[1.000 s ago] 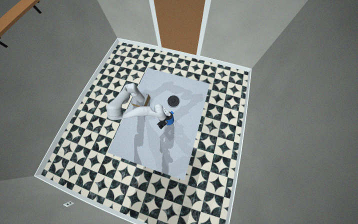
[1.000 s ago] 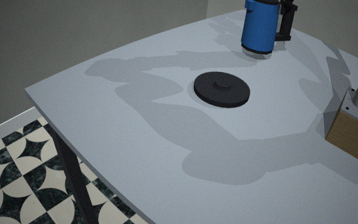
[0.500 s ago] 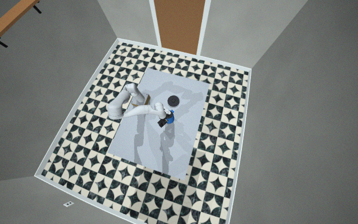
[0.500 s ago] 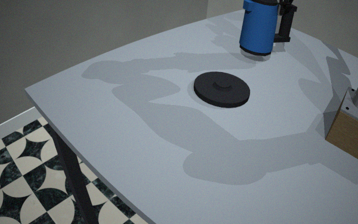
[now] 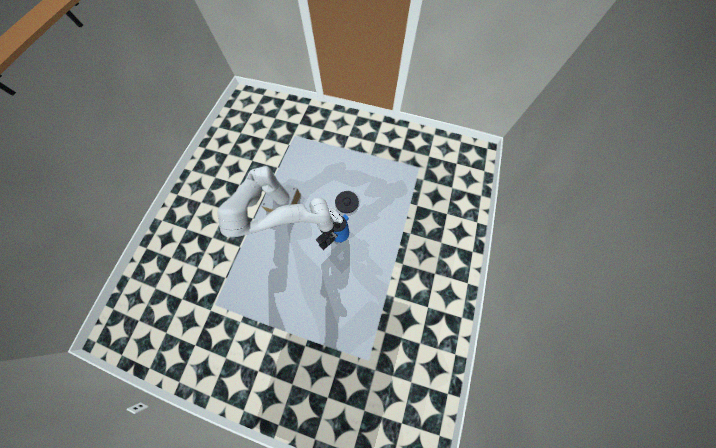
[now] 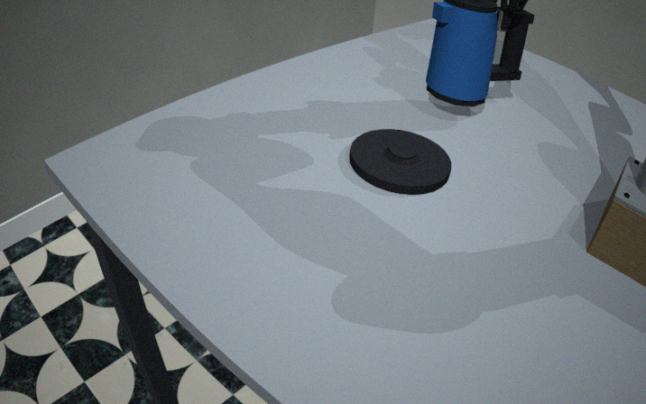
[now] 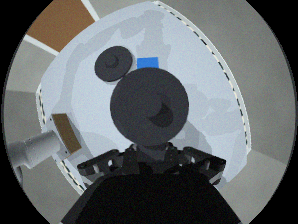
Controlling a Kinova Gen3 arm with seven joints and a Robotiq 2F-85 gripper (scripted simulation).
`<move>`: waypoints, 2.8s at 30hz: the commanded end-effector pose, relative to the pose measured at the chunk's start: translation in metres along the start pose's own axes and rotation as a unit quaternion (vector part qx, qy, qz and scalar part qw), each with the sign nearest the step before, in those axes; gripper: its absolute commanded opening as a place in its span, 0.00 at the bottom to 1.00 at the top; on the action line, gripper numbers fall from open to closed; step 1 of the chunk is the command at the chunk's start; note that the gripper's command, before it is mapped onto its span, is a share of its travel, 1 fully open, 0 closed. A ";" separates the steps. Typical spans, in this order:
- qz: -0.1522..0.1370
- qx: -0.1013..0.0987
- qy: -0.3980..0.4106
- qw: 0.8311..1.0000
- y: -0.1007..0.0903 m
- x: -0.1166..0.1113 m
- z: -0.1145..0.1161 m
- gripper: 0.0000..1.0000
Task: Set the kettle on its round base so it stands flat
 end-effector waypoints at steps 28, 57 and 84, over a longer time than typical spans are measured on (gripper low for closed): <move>-0.001 0.001 -0.007 1.000 -0.001 -0.078 -0.043 0.00; -0.001 0.001 -0.007 1.000 -0.001 -0.153 -0.087 0.00; -0.001 0.001 -0.007 1.000 -0.001 -0.187 -0.106 0.00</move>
Point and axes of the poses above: the point where the finger pads meet when closed, its own y axis out along the fingers, its own z axis across the jaws, x = y × z, the point moved 1 cm from there along -y, back along the fingers, and after that the axes turned 7 degrees about -y, right-handed, at the moved point
